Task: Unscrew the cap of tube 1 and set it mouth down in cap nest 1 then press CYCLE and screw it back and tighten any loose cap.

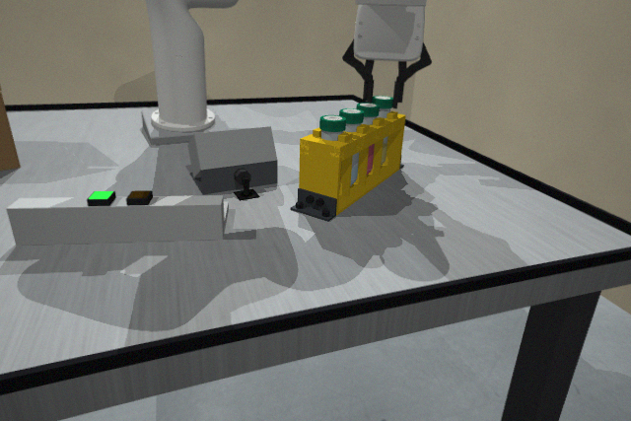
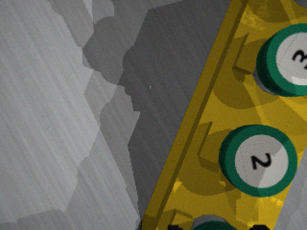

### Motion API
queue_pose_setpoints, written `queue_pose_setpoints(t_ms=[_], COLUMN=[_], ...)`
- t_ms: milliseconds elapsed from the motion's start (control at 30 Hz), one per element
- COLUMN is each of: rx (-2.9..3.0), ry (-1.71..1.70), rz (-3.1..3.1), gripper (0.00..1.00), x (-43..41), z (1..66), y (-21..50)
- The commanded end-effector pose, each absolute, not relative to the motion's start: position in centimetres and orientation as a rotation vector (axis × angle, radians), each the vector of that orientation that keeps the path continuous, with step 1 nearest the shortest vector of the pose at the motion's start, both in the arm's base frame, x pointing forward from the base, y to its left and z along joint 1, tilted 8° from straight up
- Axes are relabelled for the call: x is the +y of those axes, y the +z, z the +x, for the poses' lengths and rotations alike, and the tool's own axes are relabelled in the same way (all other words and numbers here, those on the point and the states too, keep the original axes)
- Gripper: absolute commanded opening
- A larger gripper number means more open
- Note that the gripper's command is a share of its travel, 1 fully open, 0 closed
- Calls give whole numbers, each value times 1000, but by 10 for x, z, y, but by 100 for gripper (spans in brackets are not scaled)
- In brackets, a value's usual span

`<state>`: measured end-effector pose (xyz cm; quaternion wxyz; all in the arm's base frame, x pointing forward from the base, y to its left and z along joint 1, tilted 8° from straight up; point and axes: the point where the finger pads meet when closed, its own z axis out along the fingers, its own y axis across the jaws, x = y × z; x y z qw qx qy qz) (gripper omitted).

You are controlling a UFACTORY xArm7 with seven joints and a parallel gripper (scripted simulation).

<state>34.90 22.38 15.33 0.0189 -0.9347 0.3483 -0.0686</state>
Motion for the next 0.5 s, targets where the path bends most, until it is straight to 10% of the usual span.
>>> queue_pose_setpoints(t_ms=[0,467], rx=[1079,1447], ry=[-216,-204], rz=[-2899,-2715], gripper=[0,0], x=[224,224], z=[350,350], y=[155,154])
